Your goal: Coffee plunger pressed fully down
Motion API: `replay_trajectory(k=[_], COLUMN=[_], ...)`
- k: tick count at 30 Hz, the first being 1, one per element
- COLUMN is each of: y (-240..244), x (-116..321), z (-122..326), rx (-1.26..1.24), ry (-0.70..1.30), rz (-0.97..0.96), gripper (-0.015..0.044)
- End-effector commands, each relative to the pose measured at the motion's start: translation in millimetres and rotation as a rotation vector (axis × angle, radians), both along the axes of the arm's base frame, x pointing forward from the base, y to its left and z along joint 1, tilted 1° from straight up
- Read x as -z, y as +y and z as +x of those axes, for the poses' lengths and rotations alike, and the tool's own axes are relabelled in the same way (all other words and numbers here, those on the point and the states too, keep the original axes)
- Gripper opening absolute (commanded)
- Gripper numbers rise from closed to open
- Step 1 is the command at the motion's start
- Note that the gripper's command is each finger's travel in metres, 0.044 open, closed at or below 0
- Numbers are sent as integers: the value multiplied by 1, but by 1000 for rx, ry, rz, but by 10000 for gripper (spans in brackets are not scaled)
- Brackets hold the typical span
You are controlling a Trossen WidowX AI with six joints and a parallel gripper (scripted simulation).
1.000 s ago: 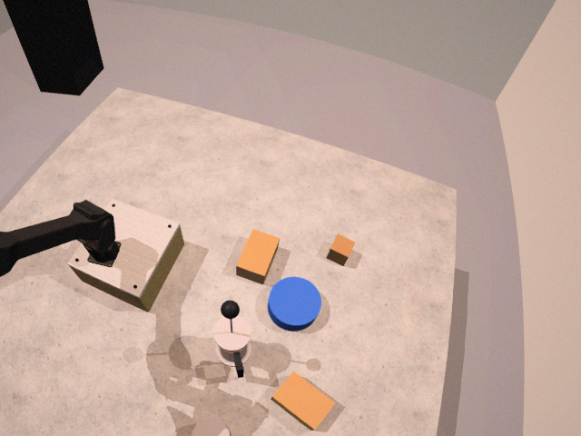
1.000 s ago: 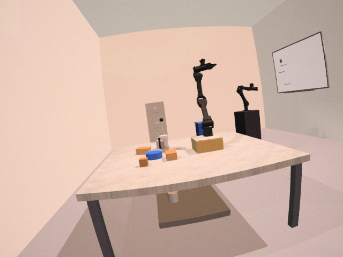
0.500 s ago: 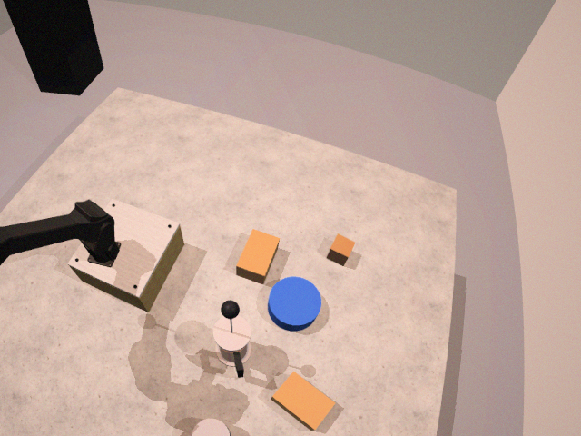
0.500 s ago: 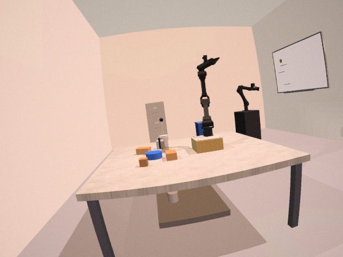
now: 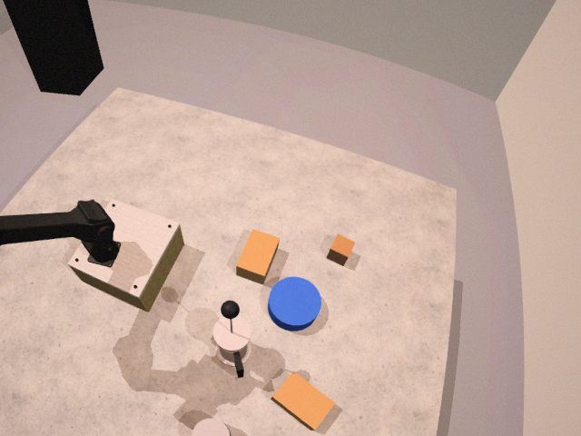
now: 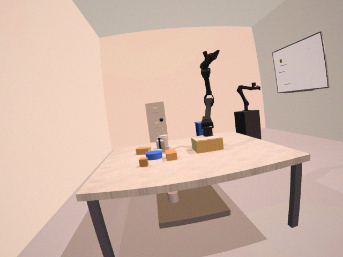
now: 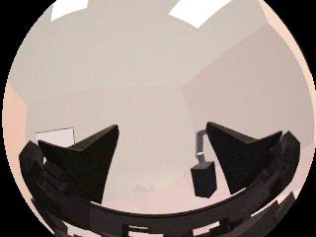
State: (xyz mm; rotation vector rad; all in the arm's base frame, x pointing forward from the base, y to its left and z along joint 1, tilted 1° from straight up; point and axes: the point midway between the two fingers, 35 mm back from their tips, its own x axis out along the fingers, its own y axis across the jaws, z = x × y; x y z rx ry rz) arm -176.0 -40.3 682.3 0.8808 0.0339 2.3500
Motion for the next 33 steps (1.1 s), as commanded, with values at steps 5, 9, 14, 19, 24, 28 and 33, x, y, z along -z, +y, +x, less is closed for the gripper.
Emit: replay_trajectory(k=[5, 9, 14, 19, 24, 28, 33], y=[51, 82, 113, 148, 163, 160, 138], x=[-4, -3, 3, 24, 57, 92, 143], z=[37, 71, 112, 185, 262, 322, 387], rx=[195, 331, 506, 801, 1101, 1343, 1627], ry=[93, 166, 212, 265, 306, 330, 354], rz=[4, -1, -10, -55, -129, -215, -358], gripper=[440, 440, 440, 440, 440, 440, 440])
